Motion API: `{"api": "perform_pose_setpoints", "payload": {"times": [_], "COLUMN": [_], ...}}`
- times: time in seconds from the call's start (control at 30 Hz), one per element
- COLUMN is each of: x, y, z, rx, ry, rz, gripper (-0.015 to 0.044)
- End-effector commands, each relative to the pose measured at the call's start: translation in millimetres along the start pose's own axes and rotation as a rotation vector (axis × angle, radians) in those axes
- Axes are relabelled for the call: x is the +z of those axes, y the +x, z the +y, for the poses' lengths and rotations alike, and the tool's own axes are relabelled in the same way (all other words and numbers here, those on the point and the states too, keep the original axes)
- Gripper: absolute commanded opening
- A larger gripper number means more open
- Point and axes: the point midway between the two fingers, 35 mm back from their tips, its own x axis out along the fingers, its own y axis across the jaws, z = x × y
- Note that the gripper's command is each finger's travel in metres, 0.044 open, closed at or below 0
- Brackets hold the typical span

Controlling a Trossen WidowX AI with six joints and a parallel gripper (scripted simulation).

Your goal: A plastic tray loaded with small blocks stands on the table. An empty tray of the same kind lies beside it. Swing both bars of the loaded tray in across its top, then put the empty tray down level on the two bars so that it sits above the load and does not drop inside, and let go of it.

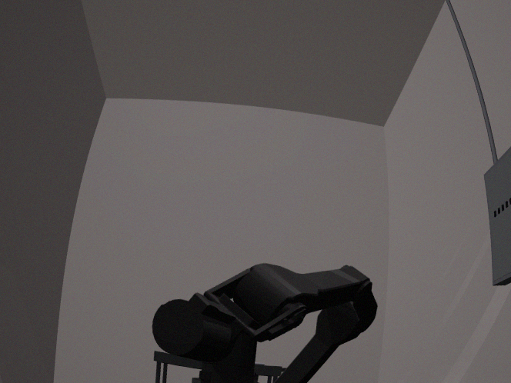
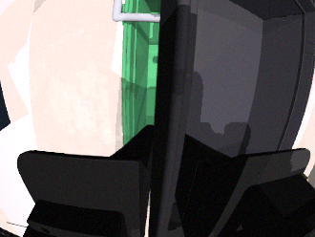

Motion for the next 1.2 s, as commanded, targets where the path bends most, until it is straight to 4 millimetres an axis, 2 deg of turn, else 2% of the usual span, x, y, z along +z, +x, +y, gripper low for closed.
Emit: {"api": "perform_pose_setpoints", "payload": {"times": [0.0,0.37,1.17], "x": [1.0,1.1,1.1], "y": [4.7,11.8,11.8], "z": [4.3,8.6,8.6], "rx": [0.017,0.017,0.017], "ry": [0.001,0.002,0.002], "rz": [0.000,0.000,0.000], "gripper": [0.0000,0.0000,0.0000]}}
